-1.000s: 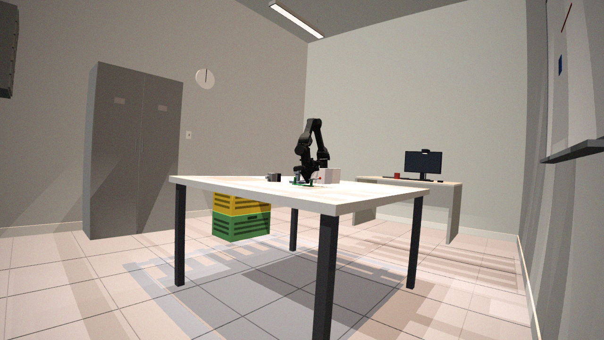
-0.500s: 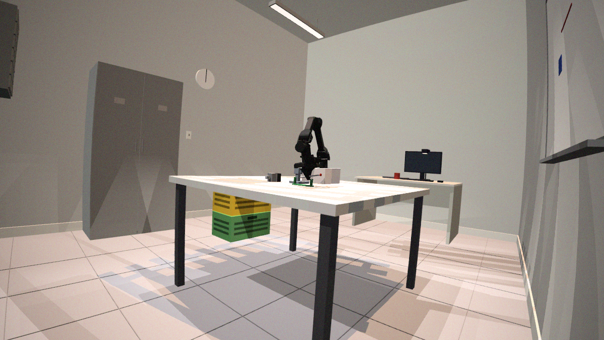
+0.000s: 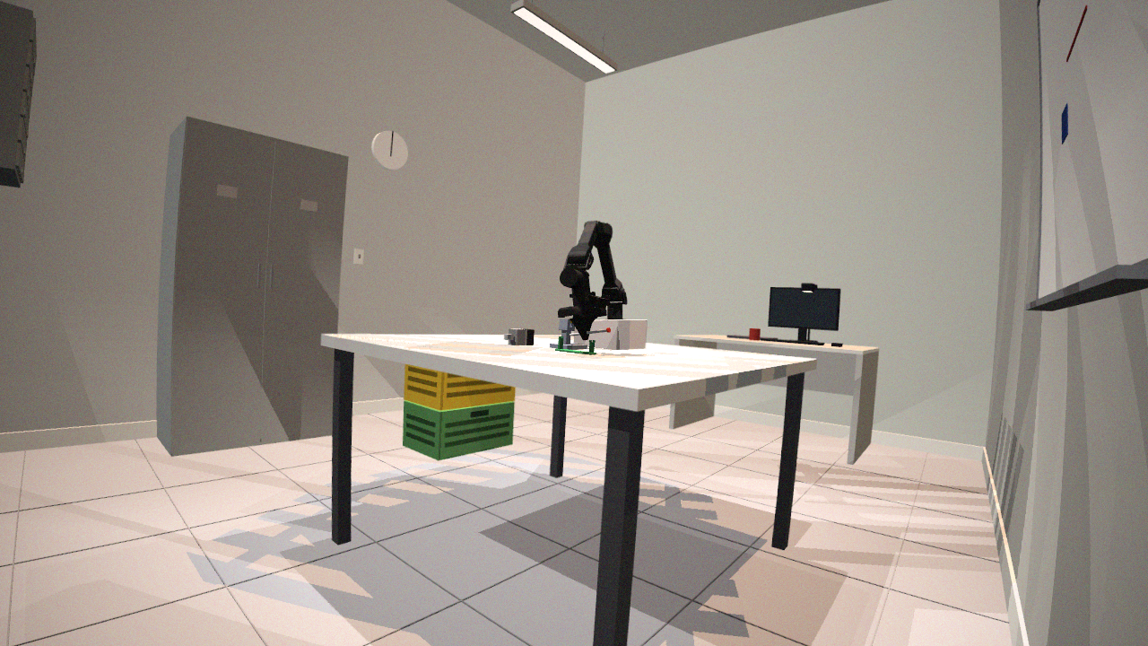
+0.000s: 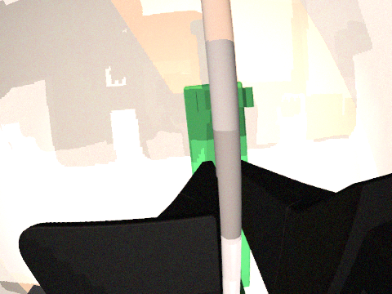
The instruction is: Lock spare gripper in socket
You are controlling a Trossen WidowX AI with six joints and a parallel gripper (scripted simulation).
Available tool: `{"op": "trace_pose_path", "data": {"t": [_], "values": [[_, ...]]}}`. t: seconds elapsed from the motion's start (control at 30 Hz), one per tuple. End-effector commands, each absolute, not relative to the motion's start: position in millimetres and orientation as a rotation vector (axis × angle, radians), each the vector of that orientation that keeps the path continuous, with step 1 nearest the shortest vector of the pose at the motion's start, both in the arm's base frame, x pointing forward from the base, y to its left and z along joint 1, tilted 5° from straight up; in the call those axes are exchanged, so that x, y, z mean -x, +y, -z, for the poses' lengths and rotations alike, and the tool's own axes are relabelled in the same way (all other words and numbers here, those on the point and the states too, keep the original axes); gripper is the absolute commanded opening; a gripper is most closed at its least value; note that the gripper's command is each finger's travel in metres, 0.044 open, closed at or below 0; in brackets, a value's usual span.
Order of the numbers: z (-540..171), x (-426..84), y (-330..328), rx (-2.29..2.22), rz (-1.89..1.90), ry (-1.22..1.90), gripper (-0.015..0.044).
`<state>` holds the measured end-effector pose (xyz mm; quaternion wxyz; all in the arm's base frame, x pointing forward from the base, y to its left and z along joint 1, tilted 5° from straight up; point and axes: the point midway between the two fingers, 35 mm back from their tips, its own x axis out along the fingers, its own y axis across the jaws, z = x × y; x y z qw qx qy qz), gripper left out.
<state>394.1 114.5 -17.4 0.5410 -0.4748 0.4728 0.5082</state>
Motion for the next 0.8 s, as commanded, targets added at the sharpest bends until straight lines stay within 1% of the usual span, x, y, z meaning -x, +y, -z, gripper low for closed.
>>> {"op": "trace_pose_path", "data": {"t": [0.0, 0.47, 0.77], "values": [[13, -395, 104, 1.130, -1.209, 1.124, 0.0000], [-6, -395, 62, 1.130, -1.204, 1.128, 0.0000], [2, -395, 59, 1.131, -1.203, 1.129, 0.0000]]}}
